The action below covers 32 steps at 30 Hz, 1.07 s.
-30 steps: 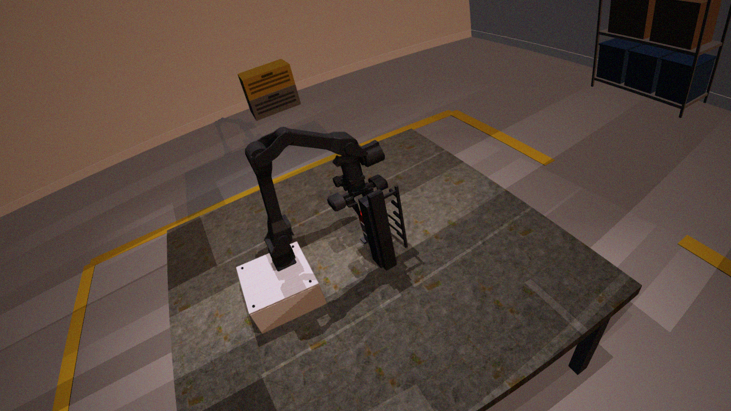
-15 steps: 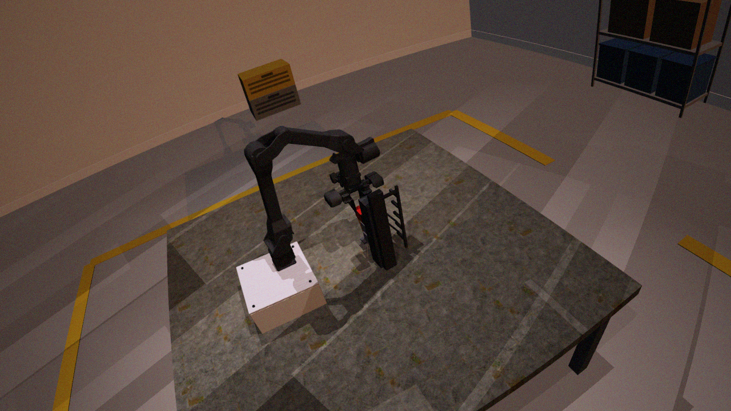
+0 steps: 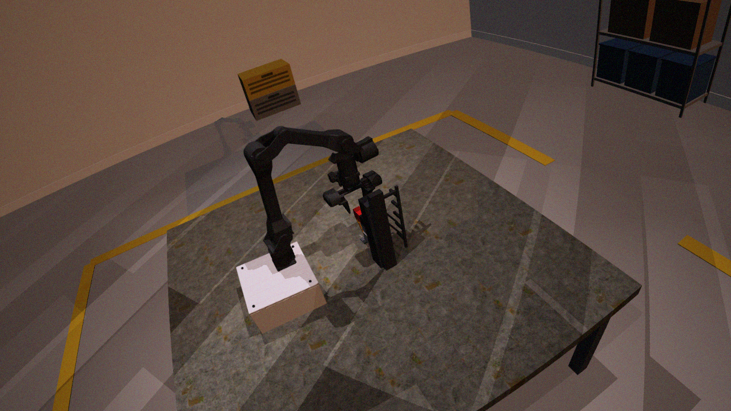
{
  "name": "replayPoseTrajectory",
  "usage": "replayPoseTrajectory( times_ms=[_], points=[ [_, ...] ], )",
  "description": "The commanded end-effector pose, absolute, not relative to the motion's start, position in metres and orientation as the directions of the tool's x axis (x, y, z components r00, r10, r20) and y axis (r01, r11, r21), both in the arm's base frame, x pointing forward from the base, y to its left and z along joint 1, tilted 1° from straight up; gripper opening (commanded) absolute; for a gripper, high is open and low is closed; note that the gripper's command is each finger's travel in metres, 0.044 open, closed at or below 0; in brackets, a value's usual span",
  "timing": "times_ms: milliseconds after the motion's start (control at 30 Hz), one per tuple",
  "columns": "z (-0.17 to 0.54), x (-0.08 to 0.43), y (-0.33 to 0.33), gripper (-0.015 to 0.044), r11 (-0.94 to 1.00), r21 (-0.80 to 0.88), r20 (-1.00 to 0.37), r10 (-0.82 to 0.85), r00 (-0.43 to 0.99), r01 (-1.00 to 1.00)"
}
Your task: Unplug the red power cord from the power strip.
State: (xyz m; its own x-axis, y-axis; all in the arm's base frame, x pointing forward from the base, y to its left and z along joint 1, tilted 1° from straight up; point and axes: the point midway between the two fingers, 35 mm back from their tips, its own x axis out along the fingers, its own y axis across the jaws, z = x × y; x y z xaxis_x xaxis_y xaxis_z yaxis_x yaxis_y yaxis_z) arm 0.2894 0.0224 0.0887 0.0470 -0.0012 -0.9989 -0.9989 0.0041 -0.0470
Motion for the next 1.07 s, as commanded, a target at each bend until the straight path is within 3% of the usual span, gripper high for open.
replayPoseTrajectory(
  times_ms=[0, 67, 233, 1033],
  points=[
    [0.091, 0.290, 0.028, 0.0394, 0.000, -0.051, -0.999, 0.003, 0.051, -0.999],
    [0.093, 0.291, 0.042, 0.0440, 0.000, -0.051, -0.999, 0.004, 0.051, -0.999],
    [0.102, 0.289, 0.083, 0.0440, 0.000, -0.051, -0.999, 0.008, 0.051, -0.999],
    [0.102, 0.289, 0.083, 0.0440, 0.000, -0.051, -0.999, 0.008, 0.051, -0.999]
  ],
)
